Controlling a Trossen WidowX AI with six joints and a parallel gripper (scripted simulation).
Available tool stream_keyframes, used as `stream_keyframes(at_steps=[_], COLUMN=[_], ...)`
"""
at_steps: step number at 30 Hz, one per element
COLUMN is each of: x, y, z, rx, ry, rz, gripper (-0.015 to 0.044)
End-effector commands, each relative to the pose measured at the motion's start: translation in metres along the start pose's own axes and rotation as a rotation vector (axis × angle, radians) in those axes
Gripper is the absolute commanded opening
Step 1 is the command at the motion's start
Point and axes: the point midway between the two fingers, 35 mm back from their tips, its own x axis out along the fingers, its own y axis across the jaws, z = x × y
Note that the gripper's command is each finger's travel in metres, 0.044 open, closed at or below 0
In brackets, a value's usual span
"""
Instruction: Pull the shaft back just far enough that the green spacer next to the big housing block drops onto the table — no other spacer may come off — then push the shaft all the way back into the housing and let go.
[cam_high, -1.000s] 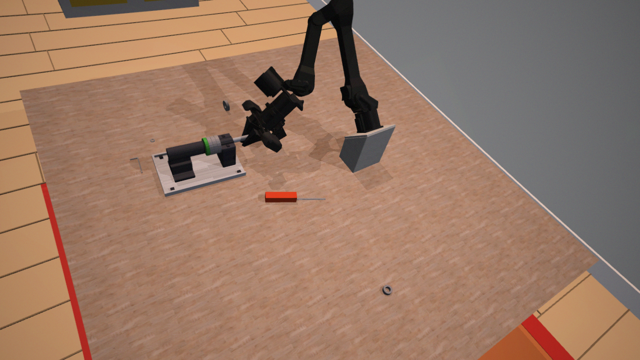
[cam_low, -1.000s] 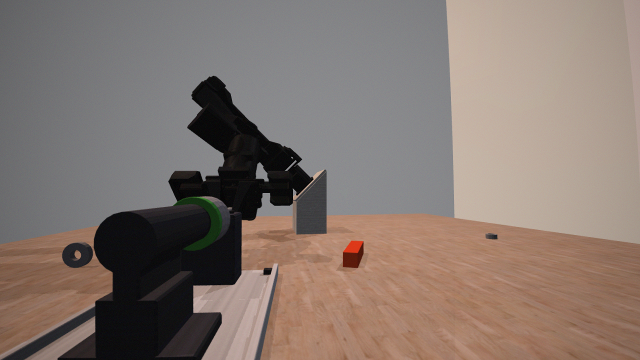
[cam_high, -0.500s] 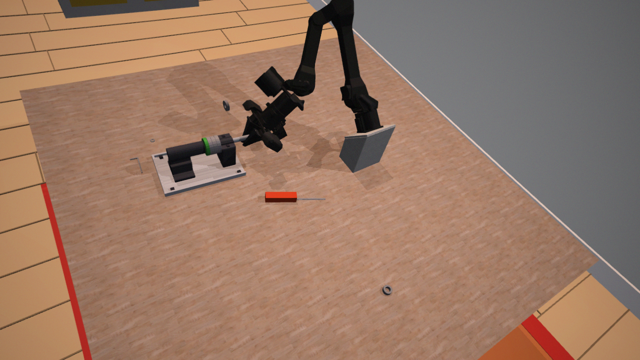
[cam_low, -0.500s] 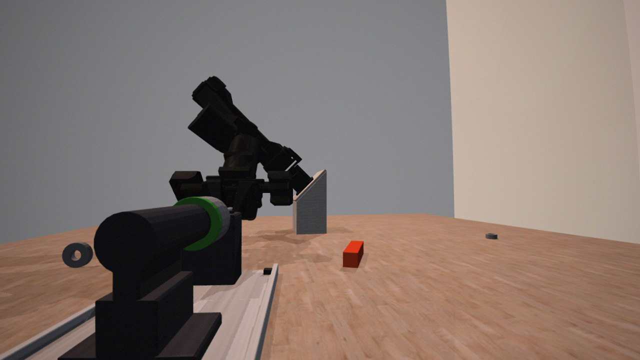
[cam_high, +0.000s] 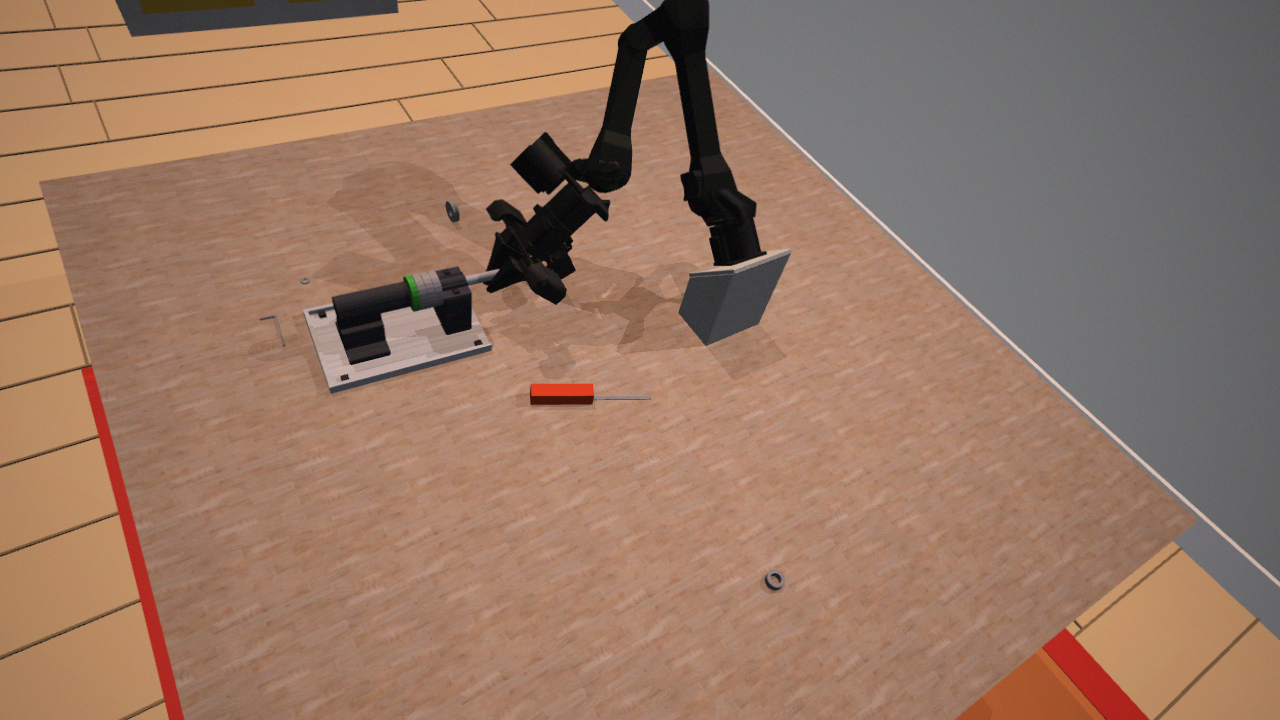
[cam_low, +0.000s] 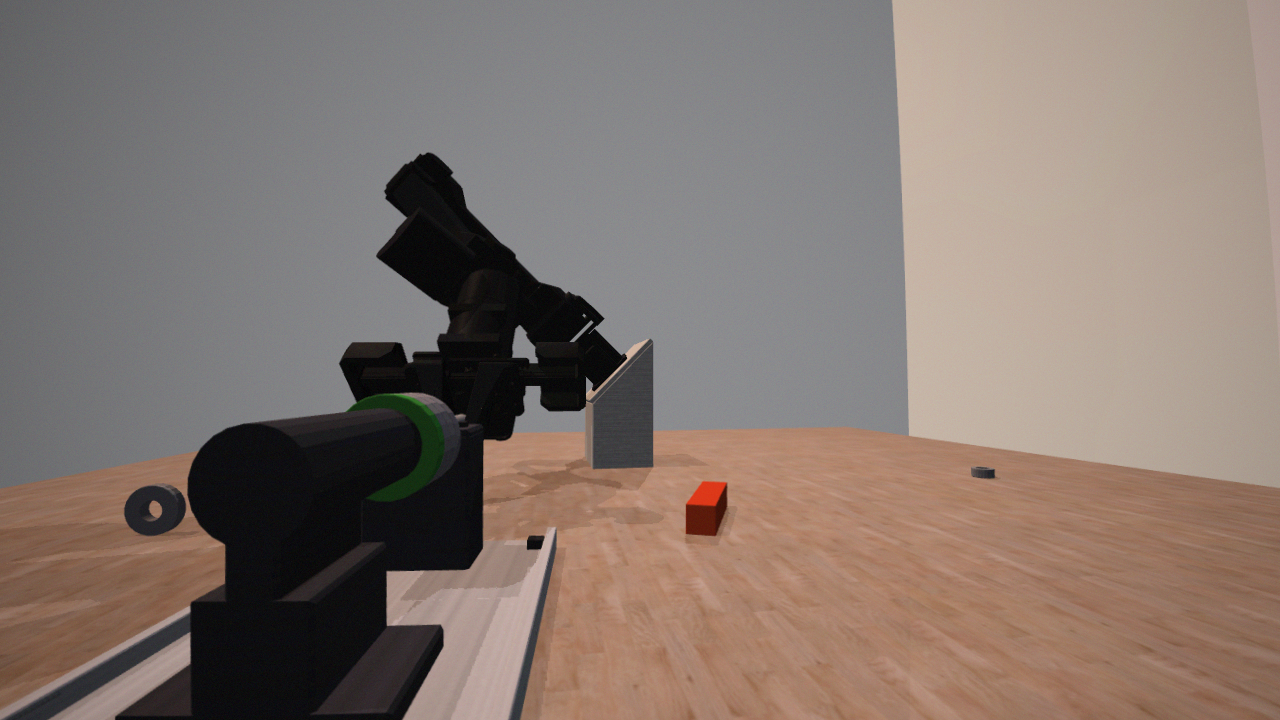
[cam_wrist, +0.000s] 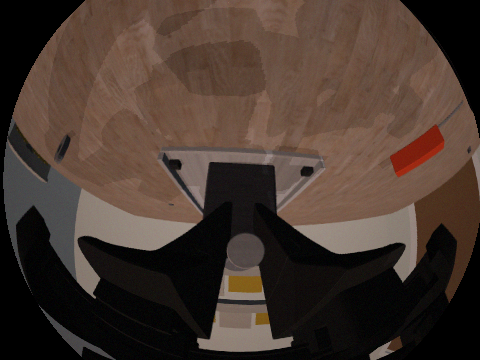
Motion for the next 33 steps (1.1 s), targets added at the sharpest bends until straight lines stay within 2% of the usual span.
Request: stream_keyframes(at_steps=[1, 33], x=[-0.0010, -0.0040], y=[0.0007, 0.0007], z=[0.0007, 0.0038], rx=[-0.006, -0.006], ry=[-0.001, -0.002], rz=[0.003, 0.003], gripper=[0.0000, 0.0000])
